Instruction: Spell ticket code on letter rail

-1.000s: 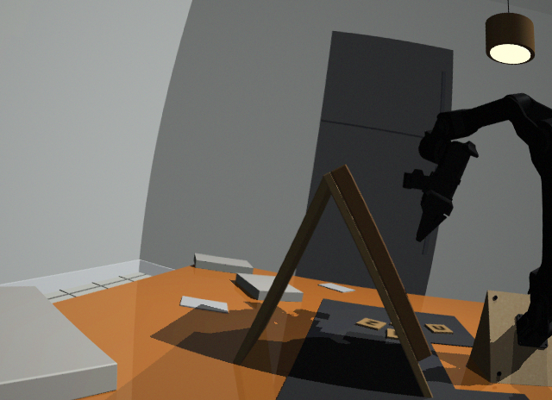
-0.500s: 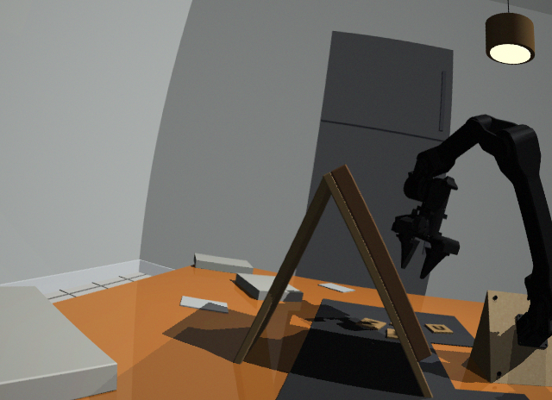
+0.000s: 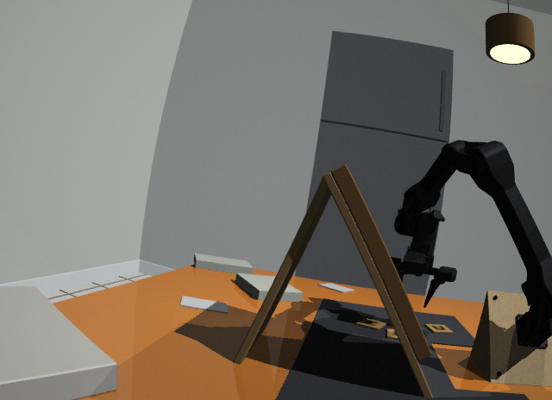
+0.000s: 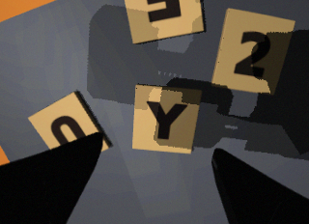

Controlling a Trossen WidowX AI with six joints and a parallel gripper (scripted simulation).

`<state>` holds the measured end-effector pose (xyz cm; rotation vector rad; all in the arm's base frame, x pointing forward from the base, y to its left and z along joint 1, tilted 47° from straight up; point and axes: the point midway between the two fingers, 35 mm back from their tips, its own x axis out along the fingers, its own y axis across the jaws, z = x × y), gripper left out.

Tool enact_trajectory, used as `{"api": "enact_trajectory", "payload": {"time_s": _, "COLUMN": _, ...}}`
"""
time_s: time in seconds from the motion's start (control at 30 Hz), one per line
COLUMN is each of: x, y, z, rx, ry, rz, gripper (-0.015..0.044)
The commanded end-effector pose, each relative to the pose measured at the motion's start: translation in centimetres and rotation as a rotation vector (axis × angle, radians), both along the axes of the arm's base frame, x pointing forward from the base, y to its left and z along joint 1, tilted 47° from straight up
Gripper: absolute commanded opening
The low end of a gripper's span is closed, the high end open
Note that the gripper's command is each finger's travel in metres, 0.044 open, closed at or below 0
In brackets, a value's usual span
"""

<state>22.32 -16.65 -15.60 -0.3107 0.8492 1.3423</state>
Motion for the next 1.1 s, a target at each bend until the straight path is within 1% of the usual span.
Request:
{"api": "enact_trajectory", "payload": {"time_s": 0.0, "x": 0.2, "y": -0.3, "z": -0.3, "rx": -0.012, "ry": -0.036, "rz": 0.035, "gripper": 0.0340}}
{"api": "enact_trajectory", "payload": {"time_s": 0.23, "x": 0.3, "y": -0.1, "z": -0.4, "rx": -0.012, "ry": -0.036, "rz": 0.035, "gripper": 0.0340}}
{"api": "enact_trajectory", "payload": {"time_s": 0.43, "x": 0.3, "y": 2.1, "z": -2.5, "rx": -0.011, "ry": -0.037, "rz": 0.035, "gripper": 0.0340}}
{"api": "enact_trajectory", "payload": {"time_s": 1.07, "x": 0.4, "y": 2.7, "z": -3.0, "rx": -0.011, "ry": -0.037, "rz": 0.035, "gripper": 0.0340}}
